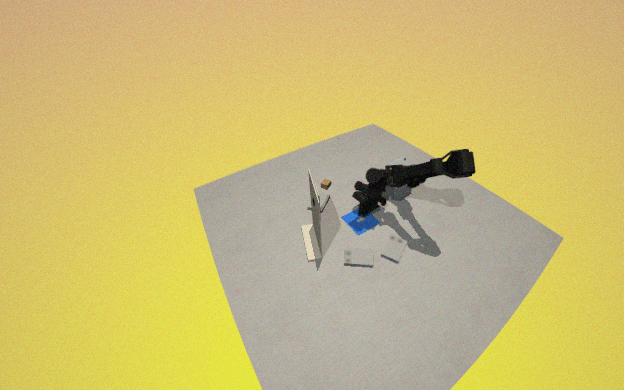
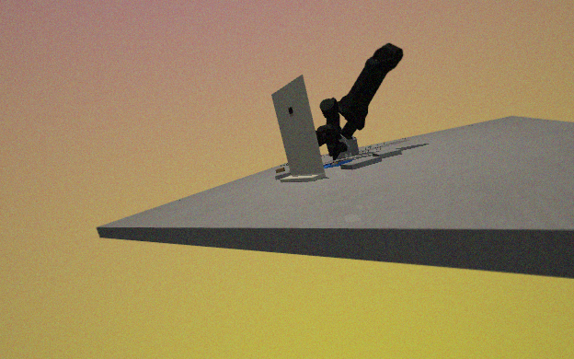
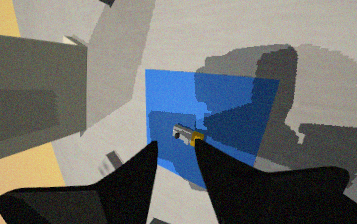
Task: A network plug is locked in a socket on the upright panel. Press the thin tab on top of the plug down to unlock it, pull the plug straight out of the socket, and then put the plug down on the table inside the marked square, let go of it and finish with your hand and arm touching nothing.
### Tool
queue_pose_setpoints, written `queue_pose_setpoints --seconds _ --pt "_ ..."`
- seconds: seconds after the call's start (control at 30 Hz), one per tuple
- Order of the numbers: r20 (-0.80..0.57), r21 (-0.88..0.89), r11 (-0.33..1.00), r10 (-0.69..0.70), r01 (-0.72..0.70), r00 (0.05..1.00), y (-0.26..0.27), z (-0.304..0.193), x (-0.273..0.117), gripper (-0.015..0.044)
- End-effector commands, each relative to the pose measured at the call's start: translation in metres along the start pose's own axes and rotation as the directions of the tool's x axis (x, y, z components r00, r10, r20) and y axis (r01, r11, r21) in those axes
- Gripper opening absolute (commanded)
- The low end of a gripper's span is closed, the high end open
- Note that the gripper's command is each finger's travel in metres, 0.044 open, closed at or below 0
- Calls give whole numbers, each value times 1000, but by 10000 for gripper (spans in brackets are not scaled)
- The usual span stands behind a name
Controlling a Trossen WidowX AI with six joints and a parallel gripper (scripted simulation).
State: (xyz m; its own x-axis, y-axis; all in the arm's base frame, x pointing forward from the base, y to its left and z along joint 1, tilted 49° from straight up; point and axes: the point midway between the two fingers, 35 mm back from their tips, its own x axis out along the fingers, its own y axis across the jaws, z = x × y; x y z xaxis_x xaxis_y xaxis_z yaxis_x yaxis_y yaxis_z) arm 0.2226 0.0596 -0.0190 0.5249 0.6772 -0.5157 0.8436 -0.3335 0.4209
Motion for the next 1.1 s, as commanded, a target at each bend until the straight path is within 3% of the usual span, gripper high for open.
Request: queue_pose_setpoints --seconds 0.0,1.07 --pt "-5 -12 1000 4 -4 1000 2 -1 -3 156" --pt "3 -8 1000 1 -1 1000 6 3 -22 156"
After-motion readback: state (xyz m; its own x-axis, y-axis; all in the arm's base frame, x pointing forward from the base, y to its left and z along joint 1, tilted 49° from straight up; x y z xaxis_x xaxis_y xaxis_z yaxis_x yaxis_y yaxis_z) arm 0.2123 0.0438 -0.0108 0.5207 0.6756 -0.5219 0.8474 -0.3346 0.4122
